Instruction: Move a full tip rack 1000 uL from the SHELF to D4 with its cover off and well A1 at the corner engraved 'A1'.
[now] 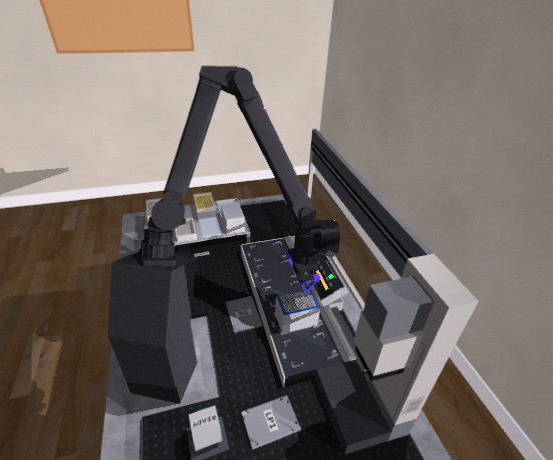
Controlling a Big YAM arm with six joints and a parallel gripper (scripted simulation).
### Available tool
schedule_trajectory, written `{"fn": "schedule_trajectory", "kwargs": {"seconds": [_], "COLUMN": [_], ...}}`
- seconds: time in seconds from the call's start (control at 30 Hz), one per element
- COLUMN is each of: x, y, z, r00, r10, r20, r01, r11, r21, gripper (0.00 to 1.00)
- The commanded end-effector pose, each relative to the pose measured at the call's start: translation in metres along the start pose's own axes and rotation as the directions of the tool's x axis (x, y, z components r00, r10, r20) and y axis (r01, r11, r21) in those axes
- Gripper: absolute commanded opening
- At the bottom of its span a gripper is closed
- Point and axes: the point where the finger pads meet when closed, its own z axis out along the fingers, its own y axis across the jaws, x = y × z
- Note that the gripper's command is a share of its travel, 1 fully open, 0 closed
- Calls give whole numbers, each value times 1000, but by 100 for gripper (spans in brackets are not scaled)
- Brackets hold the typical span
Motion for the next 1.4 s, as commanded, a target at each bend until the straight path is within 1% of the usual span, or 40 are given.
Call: {"fn": "schedule_trajectory", "kwargs": {"seconds": [0.0, 0.43, 0.5, 0.93, 1.07, 1.1, 1.13, 1.37], "x": [-9, -10, -10, -22, -19, -13, -17, -23], "y": [-7, -7, -7, -6, -6, -8, -7, -6], "z": [-18, -41, -41, -67, -70, -65, -71, -87], "r00": [1000, 1000, 1000, 999, 999, 1000, 999, 999], "r10": [3, 1, 1, -10, -8, 2, -5, -11], "r20": [28, 30, 30, 51, 46, 29, 42, 53], "r01": [-3, -2, -2, 9, 7, -2, 5, 11], "r11": [1000, 1000, 1000, 1000, 1000, 1000, 1000, 1000], "r21": [5, 6, 6, 10, 9, 6, 9, 11], "gripper": [100, 100, 100, 100, 100, 100, 100, 100]}}
